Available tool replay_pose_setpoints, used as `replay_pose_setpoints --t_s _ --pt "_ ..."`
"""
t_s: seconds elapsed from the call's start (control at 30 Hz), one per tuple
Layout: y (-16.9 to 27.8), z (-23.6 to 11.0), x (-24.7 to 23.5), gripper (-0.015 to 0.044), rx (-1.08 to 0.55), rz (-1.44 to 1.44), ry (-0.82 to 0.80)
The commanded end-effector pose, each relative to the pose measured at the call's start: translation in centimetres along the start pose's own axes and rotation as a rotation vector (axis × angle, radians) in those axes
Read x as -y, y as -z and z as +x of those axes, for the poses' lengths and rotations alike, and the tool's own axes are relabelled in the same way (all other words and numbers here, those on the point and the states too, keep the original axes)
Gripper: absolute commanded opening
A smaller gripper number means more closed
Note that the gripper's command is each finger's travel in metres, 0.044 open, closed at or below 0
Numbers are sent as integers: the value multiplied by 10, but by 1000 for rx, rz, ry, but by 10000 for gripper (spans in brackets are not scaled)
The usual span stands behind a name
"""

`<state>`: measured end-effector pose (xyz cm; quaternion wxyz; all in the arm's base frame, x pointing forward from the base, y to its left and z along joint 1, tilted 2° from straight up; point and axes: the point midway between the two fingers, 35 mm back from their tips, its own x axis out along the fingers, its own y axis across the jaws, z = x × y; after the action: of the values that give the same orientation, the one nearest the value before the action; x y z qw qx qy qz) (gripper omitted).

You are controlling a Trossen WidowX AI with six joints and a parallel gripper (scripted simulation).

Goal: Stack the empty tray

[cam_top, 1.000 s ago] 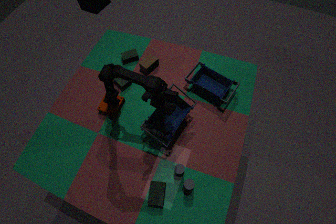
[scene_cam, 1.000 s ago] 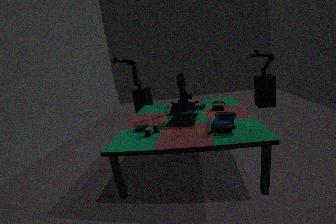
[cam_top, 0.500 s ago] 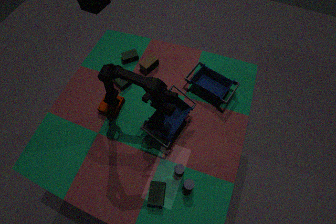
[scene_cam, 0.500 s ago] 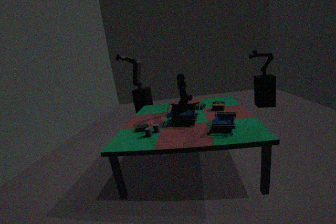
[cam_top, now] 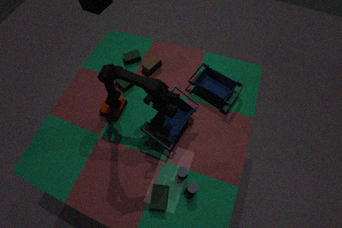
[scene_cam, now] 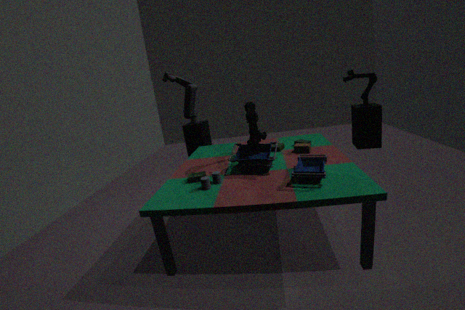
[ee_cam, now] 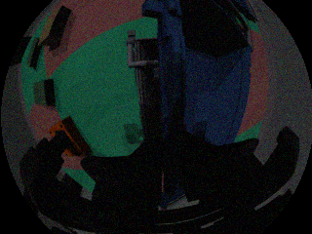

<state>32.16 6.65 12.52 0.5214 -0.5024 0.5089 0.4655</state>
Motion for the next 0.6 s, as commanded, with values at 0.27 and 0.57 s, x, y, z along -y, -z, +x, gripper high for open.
replay_pose_setpoints --t_s 0.27,0.57 --pt "0 9 -9 0 1 4 -15" --pt "0 10 -9 0 1 4 -15"
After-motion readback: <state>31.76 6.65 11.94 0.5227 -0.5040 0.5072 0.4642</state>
